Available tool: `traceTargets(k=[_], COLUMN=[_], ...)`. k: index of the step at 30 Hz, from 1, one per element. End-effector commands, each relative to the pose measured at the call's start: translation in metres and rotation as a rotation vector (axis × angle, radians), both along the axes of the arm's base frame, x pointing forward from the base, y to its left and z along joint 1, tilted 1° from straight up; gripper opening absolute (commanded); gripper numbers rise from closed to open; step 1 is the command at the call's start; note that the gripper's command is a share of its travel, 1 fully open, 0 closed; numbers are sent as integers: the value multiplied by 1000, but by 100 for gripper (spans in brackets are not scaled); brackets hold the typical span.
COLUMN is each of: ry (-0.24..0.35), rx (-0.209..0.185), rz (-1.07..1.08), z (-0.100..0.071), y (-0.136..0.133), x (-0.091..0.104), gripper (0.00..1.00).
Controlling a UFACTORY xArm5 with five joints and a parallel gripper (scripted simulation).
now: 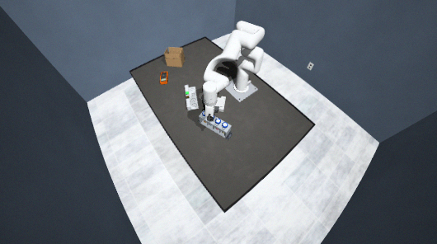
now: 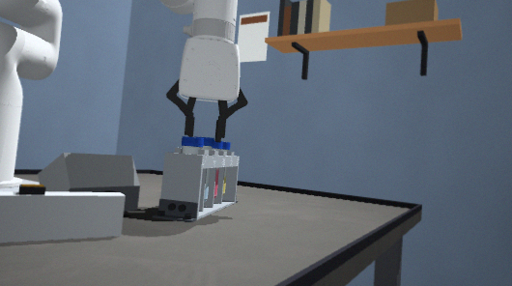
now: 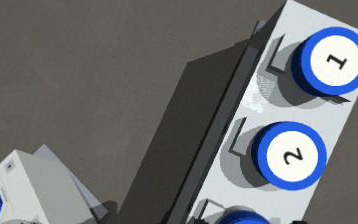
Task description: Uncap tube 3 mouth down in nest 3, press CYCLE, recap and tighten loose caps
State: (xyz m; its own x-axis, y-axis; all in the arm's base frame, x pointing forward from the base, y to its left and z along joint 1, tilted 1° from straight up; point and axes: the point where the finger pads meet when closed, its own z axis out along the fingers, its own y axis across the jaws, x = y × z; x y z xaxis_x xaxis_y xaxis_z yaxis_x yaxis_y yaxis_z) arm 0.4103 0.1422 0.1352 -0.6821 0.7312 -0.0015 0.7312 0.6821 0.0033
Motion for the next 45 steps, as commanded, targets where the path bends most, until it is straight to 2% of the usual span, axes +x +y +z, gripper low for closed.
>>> traceTargets(k=[1,14,15,29,45], ry=[-8,-8,-8,-8,-10], rx=[-11,-11,-11,-11,-8], rz=[-31,-31,-31,-31,-498], z=[0,-5,-5,-5,-5], y=[0,0,0,0,0], x=[1,1,1,1,1], gripper=[46,46,0,0,0])
